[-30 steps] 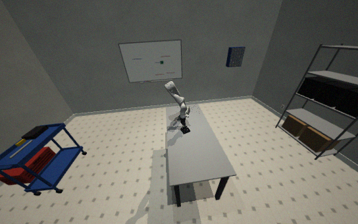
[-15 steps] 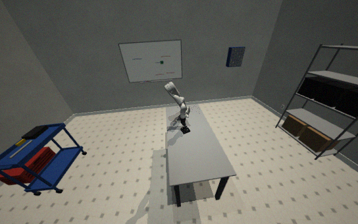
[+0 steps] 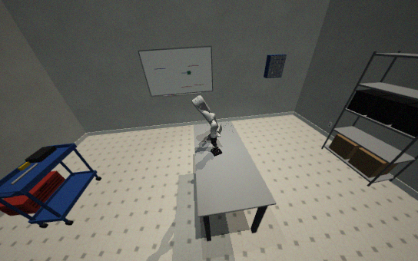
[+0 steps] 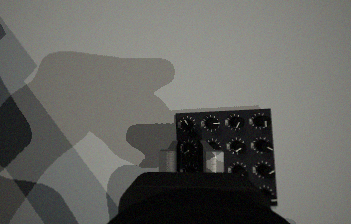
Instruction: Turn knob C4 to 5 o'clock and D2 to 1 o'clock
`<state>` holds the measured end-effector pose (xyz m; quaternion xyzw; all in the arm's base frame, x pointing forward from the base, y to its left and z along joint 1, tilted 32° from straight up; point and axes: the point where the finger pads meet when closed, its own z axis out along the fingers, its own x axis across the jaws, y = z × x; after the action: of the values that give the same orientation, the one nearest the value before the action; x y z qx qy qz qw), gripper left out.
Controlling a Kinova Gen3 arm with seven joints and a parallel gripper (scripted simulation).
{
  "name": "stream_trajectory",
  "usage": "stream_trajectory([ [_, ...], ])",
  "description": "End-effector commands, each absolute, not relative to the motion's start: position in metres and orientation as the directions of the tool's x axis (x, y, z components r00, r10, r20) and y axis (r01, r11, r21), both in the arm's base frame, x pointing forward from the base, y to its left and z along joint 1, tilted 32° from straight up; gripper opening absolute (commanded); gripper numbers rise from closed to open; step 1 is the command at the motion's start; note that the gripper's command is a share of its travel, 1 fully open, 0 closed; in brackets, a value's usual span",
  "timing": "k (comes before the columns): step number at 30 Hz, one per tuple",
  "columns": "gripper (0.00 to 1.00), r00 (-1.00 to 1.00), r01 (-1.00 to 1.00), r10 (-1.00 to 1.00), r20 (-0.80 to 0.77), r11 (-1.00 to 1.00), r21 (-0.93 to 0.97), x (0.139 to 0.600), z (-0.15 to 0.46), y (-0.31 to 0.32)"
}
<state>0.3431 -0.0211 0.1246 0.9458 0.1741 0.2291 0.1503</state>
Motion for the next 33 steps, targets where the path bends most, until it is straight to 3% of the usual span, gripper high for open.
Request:
stream_trajectory([
  [1, 0.46, 0.834, 0.26, 0.398, 0.382, -0.894, 0.365, 0.3433, 0.1249, -0.0211],
  [33, 0.46, 0.834, 0.26, 0.398, 0.382, -0.894, 0.365, 0.347, 0.1184, -0.0227],
])
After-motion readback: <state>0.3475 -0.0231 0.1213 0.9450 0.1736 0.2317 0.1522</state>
